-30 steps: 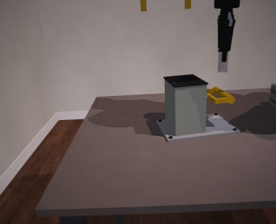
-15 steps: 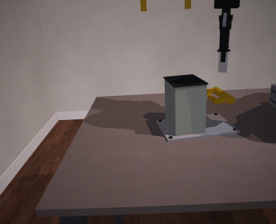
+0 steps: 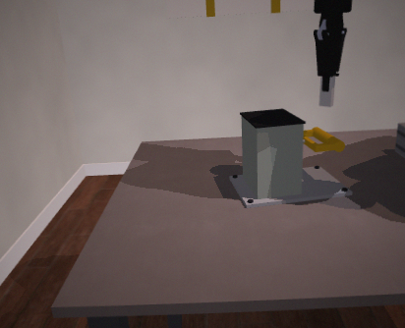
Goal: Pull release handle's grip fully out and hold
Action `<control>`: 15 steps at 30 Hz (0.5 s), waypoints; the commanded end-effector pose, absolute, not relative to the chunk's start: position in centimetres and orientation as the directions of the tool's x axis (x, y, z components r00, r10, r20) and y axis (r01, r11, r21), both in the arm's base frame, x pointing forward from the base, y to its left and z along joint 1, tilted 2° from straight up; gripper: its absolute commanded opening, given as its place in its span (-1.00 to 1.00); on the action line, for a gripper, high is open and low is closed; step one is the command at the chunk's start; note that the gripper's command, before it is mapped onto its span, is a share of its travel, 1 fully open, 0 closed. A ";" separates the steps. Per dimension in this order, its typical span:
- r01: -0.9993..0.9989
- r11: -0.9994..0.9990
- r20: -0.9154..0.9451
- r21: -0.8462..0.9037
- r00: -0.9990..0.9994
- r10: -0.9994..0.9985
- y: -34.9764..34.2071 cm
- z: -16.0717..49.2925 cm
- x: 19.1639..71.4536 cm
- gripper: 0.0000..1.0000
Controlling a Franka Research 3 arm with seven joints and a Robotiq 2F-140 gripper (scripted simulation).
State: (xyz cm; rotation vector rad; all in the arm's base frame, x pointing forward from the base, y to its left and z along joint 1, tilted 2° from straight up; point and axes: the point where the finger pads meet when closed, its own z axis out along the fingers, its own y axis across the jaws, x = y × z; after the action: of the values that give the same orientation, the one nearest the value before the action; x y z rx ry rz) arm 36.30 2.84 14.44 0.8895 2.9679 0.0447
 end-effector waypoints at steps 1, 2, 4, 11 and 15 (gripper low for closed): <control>0.669 0.742 -0.014 0.038 -0.742 0.670 3.3 14.3 36.0 -1.00; 0.709 0.704 -0.011 0.038 -0.704 0.710 3.3 14.3 36.0 -1.00; 0.738 0.674 -0.009 0.038 -0.674 0.738 3.3 14.3 36.0 -1.00; 0.827 0.561 -0.003 0.038 -0.561 0.828 3.3 14.1 36.0 -1.00; 0.870 0.491 0.000 0.037 -0.492 0.871 3.2 14.1 36.0 -1.00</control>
State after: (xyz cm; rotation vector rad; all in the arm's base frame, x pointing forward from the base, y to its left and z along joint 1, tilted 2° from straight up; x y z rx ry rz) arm 36.26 2.79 14.23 1.3317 2.8056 0.0496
